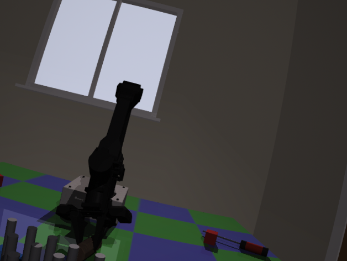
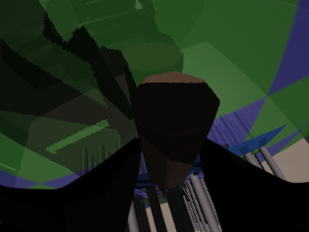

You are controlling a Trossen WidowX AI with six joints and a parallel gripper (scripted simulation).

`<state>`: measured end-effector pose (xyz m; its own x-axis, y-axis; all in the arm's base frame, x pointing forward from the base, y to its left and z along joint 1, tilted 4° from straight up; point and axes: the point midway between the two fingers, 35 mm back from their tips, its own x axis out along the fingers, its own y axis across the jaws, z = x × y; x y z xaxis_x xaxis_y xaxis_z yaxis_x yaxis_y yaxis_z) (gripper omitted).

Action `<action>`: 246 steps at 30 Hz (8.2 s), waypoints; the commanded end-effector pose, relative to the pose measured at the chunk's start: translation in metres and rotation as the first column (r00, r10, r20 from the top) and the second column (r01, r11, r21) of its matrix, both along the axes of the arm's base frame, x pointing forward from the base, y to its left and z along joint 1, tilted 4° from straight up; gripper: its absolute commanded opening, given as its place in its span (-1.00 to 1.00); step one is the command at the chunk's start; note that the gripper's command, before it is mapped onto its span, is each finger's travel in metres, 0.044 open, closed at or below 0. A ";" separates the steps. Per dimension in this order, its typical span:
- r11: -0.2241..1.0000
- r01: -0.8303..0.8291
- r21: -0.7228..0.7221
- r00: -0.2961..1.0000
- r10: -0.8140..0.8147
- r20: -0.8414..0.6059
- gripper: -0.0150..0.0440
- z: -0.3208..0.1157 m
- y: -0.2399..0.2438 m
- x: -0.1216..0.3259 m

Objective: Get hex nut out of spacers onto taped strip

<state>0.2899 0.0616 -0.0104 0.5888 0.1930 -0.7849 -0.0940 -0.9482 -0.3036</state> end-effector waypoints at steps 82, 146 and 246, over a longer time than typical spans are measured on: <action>1.000 0.007 0.003 1.000 -0.007 -0.002 -0.49 0.003 0.005 -0.042; 1.000 0.007 0.005 1.000 -0.007 -0.001 -0.49 0.064 0.013 -0.071; 0.951 0.304 0.062 0.951 -0.300 -0.070 -0.49 0.180 0.347 -0.145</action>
<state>0.1546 0.3971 0.1678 0.5593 0.0615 -0.8267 -0.3985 -0.8545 -0.3332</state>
